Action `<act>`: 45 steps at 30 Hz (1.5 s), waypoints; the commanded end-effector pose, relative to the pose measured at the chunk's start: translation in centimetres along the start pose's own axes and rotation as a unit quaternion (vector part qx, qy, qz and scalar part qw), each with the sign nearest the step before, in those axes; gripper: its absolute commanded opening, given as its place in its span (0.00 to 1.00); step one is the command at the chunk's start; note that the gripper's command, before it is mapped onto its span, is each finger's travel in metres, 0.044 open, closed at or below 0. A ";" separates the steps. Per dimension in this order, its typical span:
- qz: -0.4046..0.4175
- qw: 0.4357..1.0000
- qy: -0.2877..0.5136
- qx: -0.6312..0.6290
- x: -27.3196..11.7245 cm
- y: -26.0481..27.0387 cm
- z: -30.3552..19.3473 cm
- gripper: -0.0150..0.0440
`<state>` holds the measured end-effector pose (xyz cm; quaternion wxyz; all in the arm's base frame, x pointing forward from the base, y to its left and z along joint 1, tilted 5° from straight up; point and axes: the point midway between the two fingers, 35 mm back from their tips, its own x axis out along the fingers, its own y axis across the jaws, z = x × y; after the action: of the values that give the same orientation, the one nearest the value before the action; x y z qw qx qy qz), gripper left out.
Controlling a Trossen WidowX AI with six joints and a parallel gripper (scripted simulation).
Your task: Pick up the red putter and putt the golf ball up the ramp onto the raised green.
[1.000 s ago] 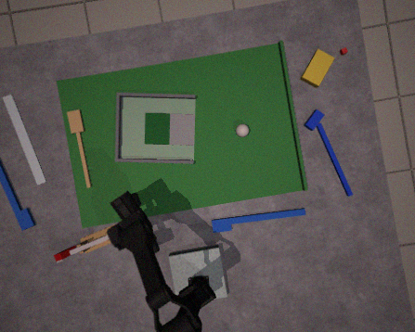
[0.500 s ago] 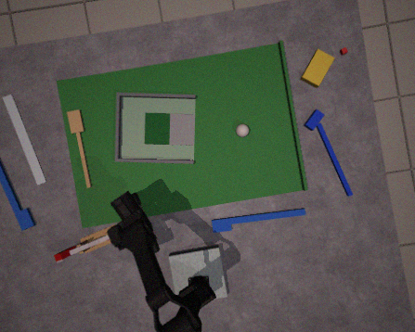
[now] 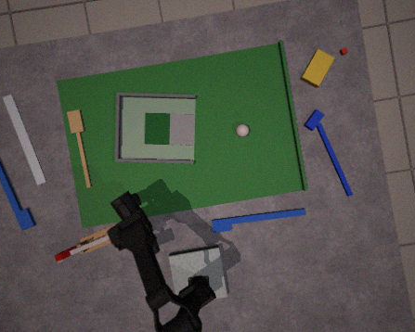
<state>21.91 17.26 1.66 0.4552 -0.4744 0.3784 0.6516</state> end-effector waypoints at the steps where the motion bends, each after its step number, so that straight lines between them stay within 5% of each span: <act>1: -0.004 1.000 -0.003 -0.002 -1.5 -0.5 0.6 0.25; 18: -0.004 1.000 -0.003 -0.002 -9.4 -0.1 2.6 0.25; 45: -0.070 0.931 0.044 0.356 -14.0 -4.0 -11.7 0.25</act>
<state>29.98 6.31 11.42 0.6008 -0.3591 0.5501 0.4555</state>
